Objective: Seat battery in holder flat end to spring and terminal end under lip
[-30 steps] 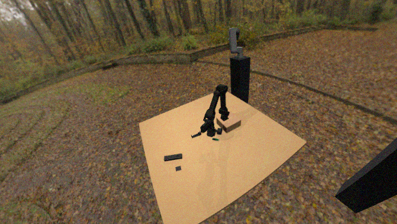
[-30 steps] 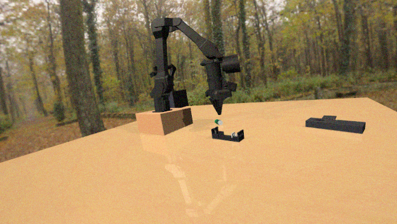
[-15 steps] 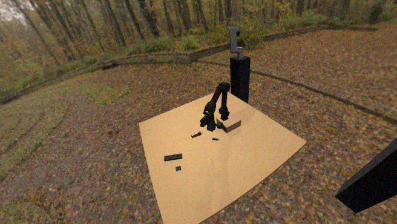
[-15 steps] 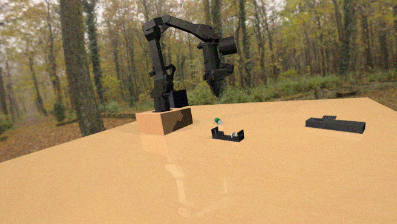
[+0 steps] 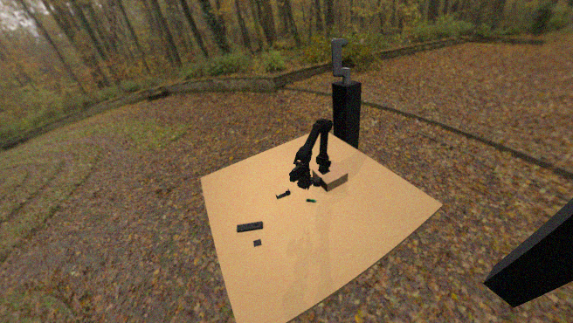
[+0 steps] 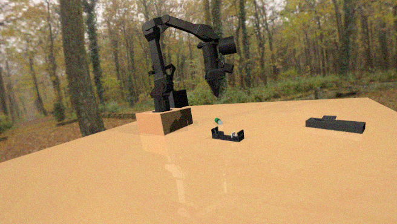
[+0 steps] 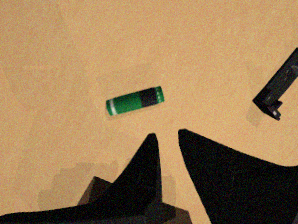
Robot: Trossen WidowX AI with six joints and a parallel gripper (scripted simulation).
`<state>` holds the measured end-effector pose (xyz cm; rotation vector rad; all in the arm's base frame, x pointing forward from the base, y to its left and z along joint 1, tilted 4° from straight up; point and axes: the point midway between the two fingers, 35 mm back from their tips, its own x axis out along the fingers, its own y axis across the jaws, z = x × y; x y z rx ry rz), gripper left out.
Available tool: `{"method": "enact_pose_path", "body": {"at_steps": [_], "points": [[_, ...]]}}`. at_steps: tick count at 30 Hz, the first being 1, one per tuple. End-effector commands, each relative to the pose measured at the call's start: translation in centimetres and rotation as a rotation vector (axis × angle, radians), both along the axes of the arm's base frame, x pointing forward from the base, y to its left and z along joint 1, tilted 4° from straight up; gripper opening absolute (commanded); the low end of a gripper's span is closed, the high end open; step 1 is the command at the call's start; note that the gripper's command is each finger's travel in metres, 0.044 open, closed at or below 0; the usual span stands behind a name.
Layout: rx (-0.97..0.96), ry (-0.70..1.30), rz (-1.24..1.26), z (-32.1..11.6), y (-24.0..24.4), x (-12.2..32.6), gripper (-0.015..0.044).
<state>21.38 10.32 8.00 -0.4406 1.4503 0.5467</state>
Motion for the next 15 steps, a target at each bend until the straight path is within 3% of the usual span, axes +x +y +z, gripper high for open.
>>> {"method": "enact_pose_path", "body": {"at_steps": [1,4,12,15], "points": [[0.004,0.032,-0.283,-1.5,0.4,-0.3,0.0157],[0.014,0.053,-0.558,-2.6,0.7,-0.5,0.0223],[0.039,0.111,-1.292,-5.6,1.5,-1.2,0.0223],[0.043,0.121,-1.419,-6.1,1.6,-1.4,0.0223]]}}
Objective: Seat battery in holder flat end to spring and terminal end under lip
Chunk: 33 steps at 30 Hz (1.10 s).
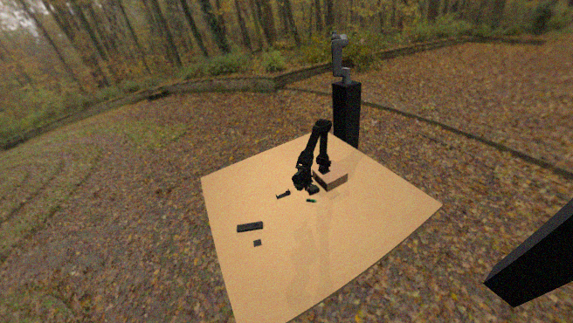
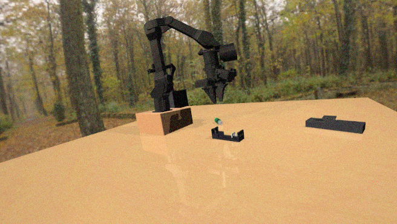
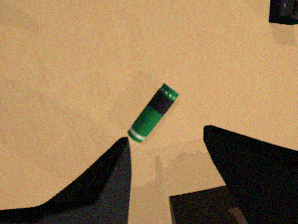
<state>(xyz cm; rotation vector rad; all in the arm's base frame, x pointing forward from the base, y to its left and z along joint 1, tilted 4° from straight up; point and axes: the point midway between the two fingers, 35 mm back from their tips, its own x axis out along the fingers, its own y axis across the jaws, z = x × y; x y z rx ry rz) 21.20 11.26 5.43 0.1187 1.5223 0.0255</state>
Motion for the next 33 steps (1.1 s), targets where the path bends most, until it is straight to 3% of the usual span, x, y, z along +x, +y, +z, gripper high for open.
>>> {"method": "enact_pose_path", "body": {"at_steps": [1,33], "points": [[0.017,0.081,-0.732,-3.6,0.7,-1.2,0.0223],[0.017,0.081,-0.732,-5.3,0.9,-1.1,0.0223]]}}
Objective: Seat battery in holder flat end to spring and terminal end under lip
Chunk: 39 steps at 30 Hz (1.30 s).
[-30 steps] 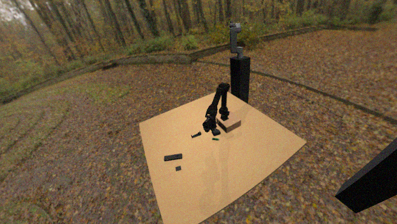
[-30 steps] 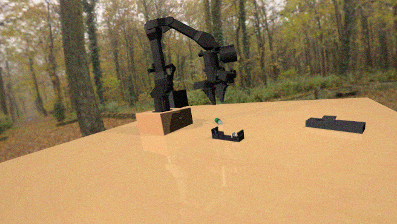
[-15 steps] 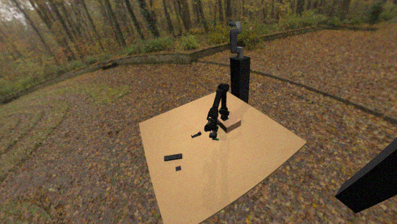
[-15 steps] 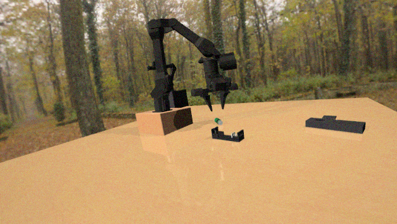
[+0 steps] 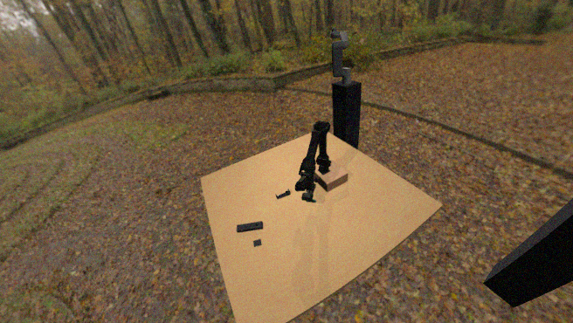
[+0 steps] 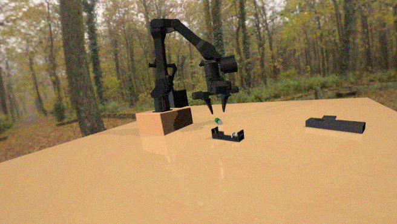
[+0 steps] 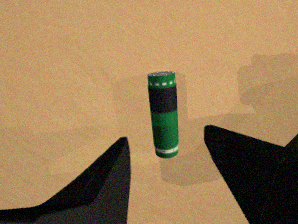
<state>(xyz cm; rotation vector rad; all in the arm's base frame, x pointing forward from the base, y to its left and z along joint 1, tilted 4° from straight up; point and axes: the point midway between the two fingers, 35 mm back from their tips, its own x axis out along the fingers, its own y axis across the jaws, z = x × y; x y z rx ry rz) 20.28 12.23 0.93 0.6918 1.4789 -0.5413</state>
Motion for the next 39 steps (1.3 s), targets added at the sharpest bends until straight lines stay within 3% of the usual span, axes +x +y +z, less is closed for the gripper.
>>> {"method": "enact_pose_path", "body": {"at_steps": [1,22,26,34,39], "points": [[-0.008,0.008,-0.006,-1.0,-0.1,-0.1,0.0223],[-0.008,0.008,-0.006,-4.1,0.1,-0.2,0.0223],[-0.008,0.008,-0.006,-4.1,0.1,-0.2,0.0118],[-0.008,0.008,-0.006,-4.1,0.1,-0.2,0.0064],[-0.008,0.008,-0.006,-4.1,0.1,-0.2,0.0061]]}}
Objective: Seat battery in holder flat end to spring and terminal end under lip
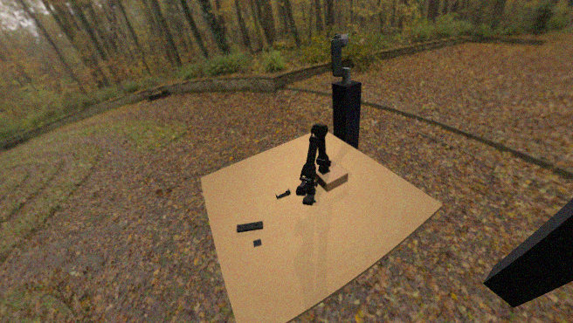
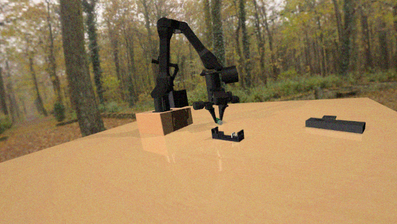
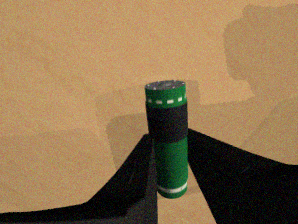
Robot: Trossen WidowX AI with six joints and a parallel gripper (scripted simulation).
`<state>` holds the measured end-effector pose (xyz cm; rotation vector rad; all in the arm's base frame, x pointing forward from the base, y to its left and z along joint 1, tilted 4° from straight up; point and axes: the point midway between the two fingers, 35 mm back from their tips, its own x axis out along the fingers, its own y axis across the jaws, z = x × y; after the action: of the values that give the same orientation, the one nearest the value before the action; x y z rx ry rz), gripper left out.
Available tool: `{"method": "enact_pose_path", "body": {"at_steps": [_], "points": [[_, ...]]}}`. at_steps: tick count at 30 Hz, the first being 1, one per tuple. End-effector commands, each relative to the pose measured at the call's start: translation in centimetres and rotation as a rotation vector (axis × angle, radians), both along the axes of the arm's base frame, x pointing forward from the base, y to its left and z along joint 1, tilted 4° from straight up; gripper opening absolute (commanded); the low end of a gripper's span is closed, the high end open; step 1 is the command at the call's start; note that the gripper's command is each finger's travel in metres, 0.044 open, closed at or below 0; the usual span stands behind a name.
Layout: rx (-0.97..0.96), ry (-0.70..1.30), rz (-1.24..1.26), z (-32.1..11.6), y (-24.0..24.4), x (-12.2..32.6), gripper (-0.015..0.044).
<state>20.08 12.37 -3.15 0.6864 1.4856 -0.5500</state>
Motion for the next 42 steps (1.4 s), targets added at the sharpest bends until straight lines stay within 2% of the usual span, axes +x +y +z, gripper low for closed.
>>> {"method": "enact_pose_path", "body": {"at_steps": [1,9,14,19,30,42], "points": [[-0.003,-0.001,-0.005,0.1,0.0,0.0,0.0061],[-0.003,-0.002,-0.005,4.8,-0.4,-0.1,0.0061],[-0.003,-0.002,-0.001,5.0,-0.5,0.0,0.0061],[-0.009,-0.013,0.098,5.5,-2.1,2.5,0.0061],[-0.024,-0.035,0.359,6.4,-7.8,8.0,0.0061],[-0.042,-0.055,0.641,7.0,-16.6,11.9,0.0061]]}}
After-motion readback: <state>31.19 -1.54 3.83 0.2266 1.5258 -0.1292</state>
